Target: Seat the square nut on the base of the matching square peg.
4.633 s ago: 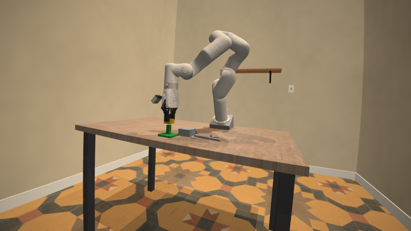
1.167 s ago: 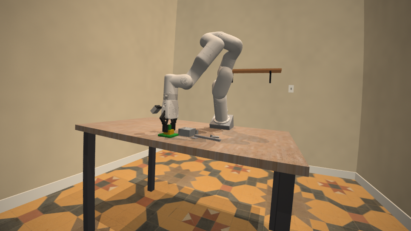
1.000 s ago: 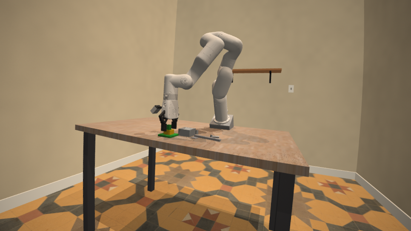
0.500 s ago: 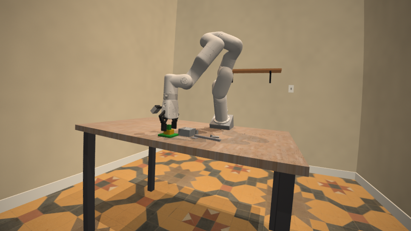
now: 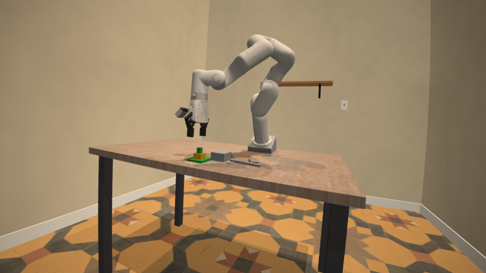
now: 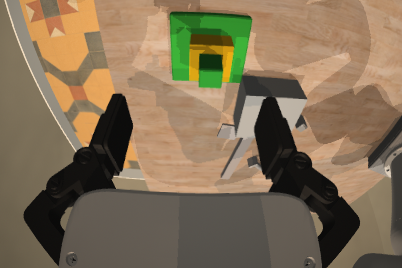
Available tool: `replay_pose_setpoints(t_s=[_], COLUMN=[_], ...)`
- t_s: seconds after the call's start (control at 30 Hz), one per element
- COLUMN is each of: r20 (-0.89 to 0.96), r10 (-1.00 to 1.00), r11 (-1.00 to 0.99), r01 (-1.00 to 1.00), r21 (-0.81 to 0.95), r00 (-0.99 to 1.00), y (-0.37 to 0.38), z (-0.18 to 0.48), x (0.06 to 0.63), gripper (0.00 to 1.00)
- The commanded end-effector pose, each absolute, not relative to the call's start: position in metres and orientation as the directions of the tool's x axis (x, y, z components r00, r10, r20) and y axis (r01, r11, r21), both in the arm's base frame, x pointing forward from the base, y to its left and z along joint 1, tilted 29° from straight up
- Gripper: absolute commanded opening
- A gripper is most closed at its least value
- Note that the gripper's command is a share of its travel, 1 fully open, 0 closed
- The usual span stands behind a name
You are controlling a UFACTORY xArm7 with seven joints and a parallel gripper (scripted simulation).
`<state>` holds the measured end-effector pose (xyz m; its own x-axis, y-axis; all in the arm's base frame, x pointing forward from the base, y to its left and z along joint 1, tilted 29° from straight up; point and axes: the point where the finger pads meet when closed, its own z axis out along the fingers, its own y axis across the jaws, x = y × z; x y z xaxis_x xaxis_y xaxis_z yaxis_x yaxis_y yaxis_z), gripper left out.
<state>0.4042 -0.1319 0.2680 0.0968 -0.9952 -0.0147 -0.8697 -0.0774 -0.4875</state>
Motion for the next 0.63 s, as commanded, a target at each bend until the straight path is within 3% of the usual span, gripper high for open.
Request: replay_pose_setpoints(t_s=[0.0, 0.6], r20=[-0.024, -0.024], r10=[-0.995, -0.995], r11=[-0.076, -0.075], r01=[-0.875, -0.876], r21=[-0.478, -0.477], r00=[0.099, 0.098], y=[-0.129, -0.127], z=[0.325, 0.336], x=[0.362, 0.353], gripper=[1.0, 1.0])
